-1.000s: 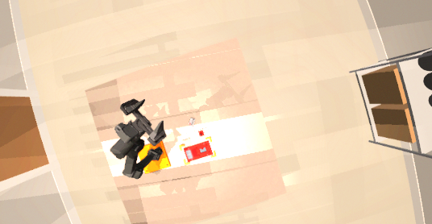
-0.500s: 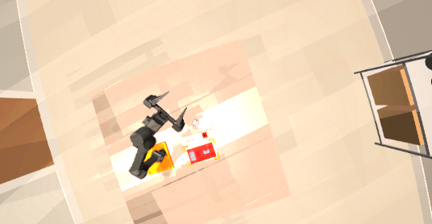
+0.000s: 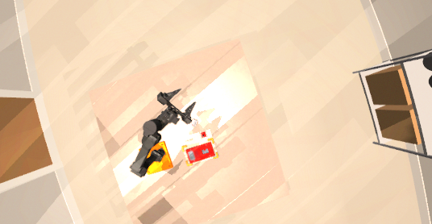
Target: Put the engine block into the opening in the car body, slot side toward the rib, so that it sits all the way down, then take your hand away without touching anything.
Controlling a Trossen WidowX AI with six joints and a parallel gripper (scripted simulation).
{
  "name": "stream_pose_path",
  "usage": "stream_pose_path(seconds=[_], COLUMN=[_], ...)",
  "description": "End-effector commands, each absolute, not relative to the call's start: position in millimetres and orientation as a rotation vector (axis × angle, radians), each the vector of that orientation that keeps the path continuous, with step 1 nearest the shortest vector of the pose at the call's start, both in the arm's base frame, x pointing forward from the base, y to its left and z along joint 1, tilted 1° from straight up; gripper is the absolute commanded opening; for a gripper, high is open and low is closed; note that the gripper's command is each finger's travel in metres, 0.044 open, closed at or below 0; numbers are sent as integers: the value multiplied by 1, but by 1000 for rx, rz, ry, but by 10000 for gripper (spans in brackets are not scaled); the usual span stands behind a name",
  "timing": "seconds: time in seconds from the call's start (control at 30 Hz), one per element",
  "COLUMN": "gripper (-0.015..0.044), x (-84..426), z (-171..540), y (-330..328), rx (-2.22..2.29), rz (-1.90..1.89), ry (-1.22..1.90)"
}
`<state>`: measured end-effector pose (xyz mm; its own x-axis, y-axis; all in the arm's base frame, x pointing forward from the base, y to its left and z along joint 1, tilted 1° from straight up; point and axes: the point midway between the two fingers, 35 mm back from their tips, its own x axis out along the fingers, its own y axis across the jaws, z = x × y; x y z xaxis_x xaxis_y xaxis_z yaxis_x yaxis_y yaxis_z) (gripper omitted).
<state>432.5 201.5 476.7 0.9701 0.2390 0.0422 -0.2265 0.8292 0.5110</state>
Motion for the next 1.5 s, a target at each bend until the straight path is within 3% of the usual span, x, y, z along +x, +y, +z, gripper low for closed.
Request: stream_pose_path(seconds=[0.0, 0.73, 1.47], gripper=[440, 440, 440], x=[440, 454, 430], z=[451, 333, 227], y=[199, 175, 139], rx=[625, 1043, 1446], rz=[221, -65, -586], ry=[118, 516, 776])
